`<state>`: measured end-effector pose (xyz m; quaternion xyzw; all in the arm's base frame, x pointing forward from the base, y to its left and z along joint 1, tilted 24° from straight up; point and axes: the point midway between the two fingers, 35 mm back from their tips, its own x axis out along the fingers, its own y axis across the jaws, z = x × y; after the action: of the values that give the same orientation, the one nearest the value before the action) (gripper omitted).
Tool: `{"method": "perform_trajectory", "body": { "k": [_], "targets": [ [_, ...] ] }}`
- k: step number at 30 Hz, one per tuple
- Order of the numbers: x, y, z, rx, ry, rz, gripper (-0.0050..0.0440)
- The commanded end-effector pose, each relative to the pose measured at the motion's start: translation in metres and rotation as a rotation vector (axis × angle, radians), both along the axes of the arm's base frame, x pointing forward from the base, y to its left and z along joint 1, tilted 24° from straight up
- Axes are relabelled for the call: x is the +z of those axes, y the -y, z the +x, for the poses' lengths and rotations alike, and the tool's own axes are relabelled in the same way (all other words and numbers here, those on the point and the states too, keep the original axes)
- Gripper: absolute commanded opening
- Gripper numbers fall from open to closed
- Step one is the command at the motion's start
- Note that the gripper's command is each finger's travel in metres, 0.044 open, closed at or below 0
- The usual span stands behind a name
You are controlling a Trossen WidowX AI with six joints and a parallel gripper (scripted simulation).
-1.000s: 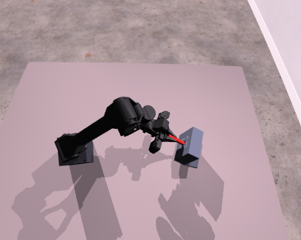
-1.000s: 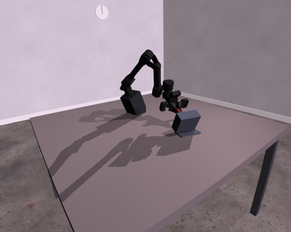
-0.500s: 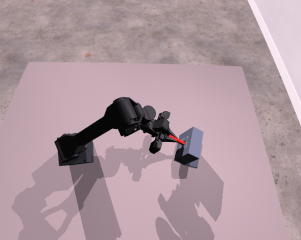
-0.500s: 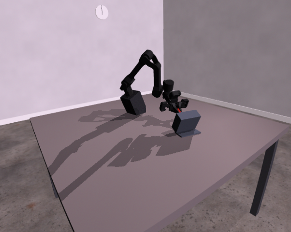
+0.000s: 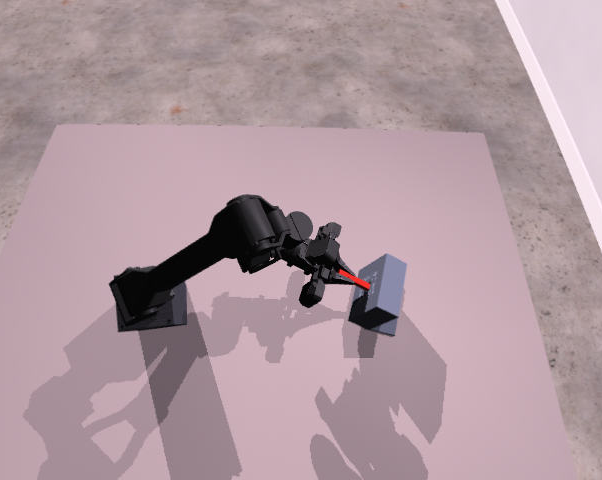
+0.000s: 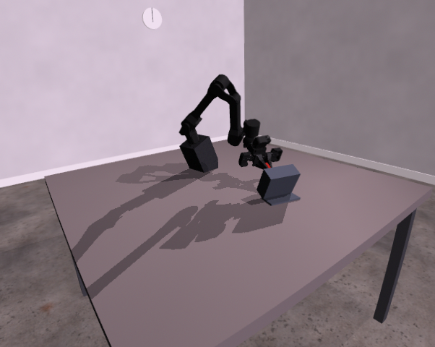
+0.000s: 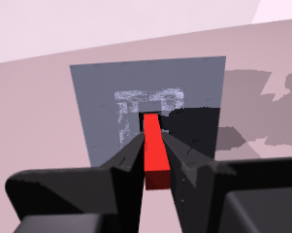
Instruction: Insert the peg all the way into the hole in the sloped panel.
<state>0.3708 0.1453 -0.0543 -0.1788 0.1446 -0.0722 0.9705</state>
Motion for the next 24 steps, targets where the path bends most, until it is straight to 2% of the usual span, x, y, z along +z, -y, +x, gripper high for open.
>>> {"method": "perform_trajectory", "body": {
  "k": [1,24],
  "targets": [
    [0.0047,-0.0028,0.0032,0.006,0.011,0.009,0.0000],
    [0.0040,-0.0023,0.0059,0.006,0.011,0.009,0.0000]
  ]
}}
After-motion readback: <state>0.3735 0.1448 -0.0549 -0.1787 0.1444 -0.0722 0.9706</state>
